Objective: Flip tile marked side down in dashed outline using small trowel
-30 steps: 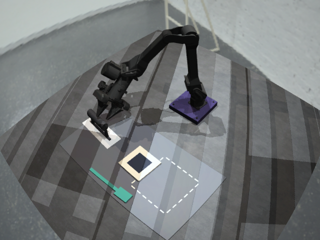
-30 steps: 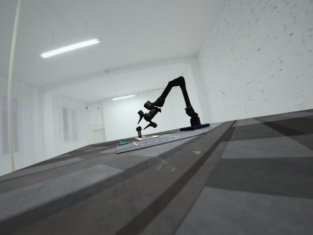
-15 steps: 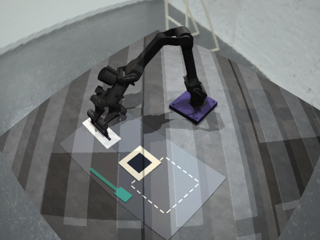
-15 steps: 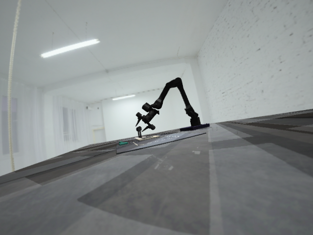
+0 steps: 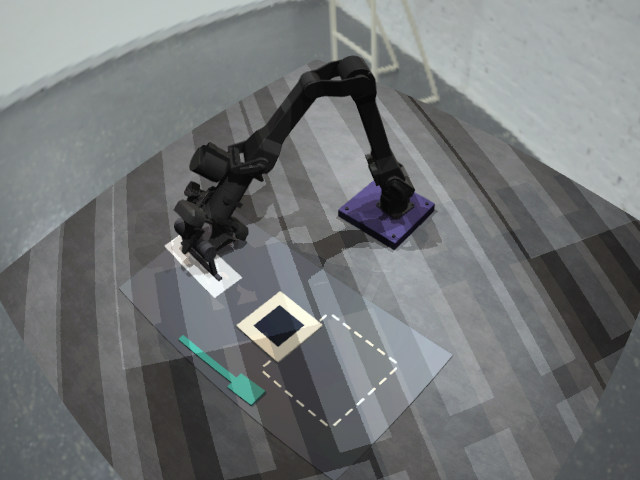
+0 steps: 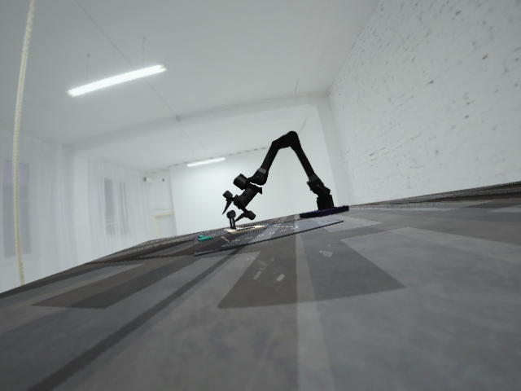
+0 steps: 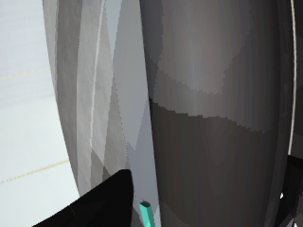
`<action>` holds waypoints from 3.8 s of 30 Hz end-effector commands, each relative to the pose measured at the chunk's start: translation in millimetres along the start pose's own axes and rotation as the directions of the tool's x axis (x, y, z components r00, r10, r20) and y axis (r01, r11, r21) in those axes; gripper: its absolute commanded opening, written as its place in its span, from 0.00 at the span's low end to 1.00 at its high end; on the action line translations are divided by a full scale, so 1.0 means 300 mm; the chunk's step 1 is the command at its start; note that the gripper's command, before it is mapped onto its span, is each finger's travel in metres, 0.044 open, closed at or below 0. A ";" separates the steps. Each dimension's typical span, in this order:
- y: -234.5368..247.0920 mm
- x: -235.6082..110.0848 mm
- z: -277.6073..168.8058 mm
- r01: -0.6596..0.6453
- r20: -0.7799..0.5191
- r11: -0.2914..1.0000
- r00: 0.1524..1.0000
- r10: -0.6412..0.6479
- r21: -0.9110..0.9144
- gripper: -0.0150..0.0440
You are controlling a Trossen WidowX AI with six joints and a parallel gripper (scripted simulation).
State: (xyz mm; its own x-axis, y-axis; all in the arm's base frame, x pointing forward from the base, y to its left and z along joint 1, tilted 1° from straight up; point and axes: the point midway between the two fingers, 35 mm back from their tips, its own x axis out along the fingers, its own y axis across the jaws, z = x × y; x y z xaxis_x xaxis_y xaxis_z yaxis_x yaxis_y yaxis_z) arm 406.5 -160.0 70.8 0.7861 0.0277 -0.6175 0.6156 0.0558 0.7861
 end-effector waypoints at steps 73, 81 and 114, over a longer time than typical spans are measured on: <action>0.112 -0.107 -0.221 0.004 0.038 0.997 0.999 -0.001 -0.076 0.25; 0.102 -0.110 -0.254 0.002 0.044 0.996 0.999 0.002 -0.087 0.25; 0.000 -0.022 -0.259 0.002 0.044 0.996 0.999 0.002 -0.087 0.25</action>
State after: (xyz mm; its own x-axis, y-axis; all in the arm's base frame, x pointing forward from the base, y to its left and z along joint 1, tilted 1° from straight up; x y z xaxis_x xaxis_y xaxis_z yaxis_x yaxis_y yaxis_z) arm 394.7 -82.1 73.2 0.7817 -0.0114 -0.6236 0.6187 0.1401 0.7730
